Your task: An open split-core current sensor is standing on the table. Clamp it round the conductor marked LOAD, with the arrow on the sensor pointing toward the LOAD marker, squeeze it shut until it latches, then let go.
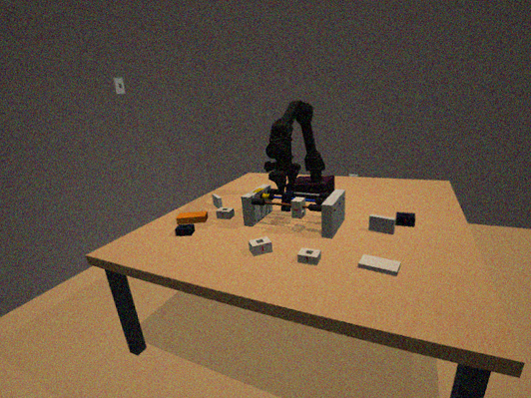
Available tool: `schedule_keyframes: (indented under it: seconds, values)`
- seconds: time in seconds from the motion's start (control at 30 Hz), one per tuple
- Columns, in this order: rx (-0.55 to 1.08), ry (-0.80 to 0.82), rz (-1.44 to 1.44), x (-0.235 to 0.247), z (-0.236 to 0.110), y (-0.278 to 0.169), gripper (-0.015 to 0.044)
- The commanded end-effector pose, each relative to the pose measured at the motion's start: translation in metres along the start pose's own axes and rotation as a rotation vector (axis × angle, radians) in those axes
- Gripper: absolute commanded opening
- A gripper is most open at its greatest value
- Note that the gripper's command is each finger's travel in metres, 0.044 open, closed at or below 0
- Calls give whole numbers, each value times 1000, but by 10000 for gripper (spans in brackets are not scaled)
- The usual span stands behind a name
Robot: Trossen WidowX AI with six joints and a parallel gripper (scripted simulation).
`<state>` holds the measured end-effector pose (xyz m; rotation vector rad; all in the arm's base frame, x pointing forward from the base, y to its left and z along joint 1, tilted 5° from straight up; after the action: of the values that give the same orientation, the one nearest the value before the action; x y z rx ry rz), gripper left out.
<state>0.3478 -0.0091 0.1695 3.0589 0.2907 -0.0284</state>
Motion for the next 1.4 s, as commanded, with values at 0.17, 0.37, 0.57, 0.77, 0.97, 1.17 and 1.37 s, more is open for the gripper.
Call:
schedule_keyframes:
  seconds: [0.17,0.37,0.57,0.77,0.97,1.17,1.37]
  values:
    - [6,-14,-3,2,42,-6,440]
    - [6,-14,-3,2,44,-6,440]
    - [6,-15,-3,2,53,-6,440]
    - [6,-15,-3,2,63,-6,440]
    - [5,-10,-3,1,71,-6,440]
    - [1,-7,-2,3,68,-6,407]
    - [1,-7,-2,3,68,-6,367]
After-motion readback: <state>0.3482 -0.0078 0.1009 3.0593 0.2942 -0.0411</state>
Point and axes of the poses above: the point midway between the two fingers, 35 mm back from their tips, its own z axis out along the fingers, its own x axis across the jaws, y = z × x, the point moved 9 cm from there along -z, back along the fingers, and after that the axes turned 12 degrees about -z, right-handed, at the moved point
